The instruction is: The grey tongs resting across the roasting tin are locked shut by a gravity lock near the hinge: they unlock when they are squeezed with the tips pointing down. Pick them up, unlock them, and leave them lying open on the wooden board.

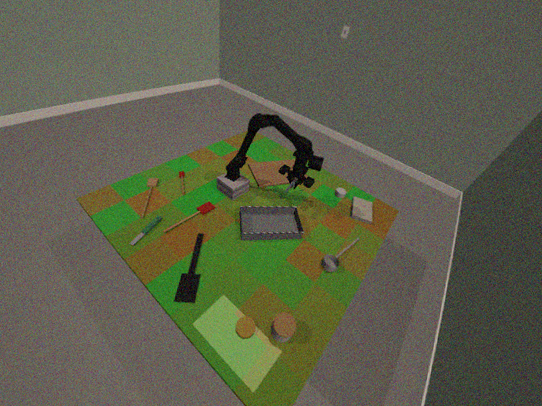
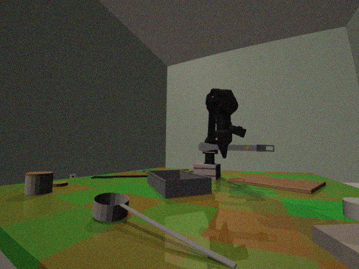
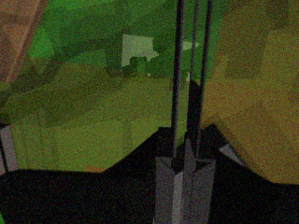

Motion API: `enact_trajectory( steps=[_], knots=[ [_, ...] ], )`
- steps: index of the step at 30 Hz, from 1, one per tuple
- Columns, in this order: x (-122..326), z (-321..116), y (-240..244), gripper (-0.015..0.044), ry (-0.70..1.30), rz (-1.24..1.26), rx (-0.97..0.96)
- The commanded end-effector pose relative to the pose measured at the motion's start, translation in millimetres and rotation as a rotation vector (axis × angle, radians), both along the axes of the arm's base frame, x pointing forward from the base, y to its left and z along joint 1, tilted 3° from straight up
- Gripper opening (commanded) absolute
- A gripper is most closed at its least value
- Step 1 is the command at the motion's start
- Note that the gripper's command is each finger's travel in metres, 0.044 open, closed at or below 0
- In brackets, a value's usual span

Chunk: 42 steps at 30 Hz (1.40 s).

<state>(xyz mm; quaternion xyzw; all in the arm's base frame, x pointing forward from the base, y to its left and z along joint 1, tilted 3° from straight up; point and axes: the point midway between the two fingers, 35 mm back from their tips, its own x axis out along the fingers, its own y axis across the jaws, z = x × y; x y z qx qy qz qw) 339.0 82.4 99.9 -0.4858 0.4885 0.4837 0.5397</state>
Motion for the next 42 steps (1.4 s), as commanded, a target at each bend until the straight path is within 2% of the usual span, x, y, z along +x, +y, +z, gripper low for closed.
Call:
enact_trajectory(
  steps=[1,7,19,42],
  knots=[
    [-4,3,15,-0.015,-0.004,-0.038,0.003],
    [-8,3,27,-0.015,-0.003,-0.062,0.005],
    [-37,5,89,-0.015,0.009,-0.214,0.019],
    [-125,6,189,-0.015,0.037,-0.51,0.045]
  ],
)
